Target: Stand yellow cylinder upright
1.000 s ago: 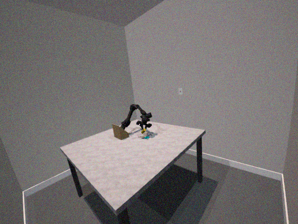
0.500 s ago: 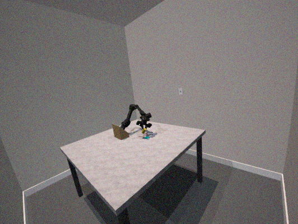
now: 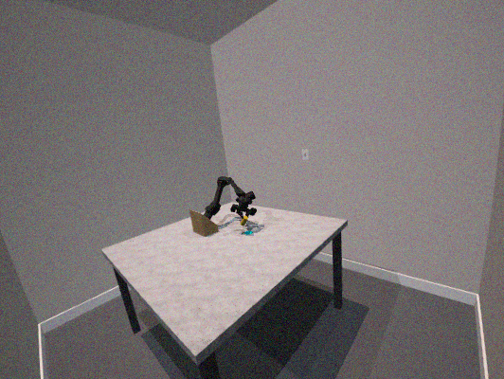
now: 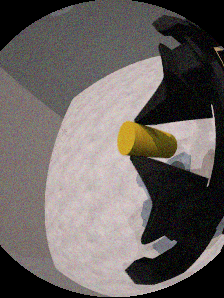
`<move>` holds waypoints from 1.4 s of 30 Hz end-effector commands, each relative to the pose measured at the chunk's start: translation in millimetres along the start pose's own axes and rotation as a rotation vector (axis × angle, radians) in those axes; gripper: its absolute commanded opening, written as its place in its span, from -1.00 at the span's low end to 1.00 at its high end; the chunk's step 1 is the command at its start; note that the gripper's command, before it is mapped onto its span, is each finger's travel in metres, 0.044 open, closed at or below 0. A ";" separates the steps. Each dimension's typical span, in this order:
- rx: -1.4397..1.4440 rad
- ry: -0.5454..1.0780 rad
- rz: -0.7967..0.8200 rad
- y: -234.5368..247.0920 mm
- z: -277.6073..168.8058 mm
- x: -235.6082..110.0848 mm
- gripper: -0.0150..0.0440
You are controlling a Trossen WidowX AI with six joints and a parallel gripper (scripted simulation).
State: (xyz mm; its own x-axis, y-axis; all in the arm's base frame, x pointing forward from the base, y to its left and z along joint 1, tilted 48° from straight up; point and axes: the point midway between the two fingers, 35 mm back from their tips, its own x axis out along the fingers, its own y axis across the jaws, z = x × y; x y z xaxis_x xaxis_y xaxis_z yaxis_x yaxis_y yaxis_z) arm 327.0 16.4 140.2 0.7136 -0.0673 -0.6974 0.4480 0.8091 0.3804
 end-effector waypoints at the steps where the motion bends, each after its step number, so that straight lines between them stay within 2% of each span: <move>1: 0.021 -0.040 0.003 0.0 1.9 -2.3 -0.14; 42: 0.185 -0.294 0.085 2.1 6.0 -22.7 -0.14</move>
State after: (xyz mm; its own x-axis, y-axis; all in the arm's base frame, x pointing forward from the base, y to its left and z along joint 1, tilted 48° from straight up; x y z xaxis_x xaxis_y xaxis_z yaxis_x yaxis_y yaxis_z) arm 316.7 17.5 157.7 0.8542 -0.1751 -0.4895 0.4512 0.7174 0.5308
